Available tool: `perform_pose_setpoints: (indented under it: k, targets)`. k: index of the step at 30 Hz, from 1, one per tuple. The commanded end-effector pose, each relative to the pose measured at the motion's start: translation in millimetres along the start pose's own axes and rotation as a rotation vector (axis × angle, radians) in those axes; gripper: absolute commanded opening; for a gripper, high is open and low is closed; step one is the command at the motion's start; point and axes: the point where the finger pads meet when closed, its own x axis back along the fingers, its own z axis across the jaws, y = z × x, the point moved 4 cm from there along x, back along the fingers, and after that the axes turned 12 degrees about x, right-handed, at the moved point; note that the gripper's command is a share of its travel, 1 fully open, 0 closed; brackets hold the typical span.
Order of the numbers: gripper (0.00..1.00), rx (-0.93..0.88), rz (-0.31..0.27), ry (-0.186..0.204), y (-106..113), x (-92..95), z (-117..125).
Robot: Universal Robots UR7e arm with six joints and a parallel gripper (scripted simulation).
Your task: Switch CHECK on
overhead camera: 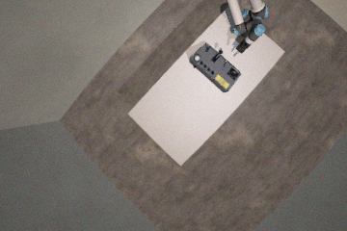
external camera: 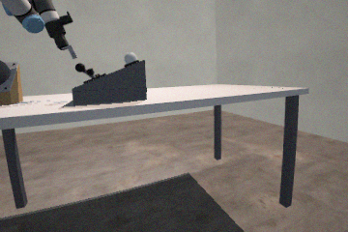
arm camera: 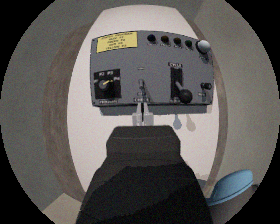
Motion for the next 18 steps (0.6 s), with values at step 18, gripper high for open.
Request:
perform_pose_setpoints:
  k: [18]
  targets:
    - [0.00, 0.000, 0.000, 0.000, 0.0, -43.7, -0.6]
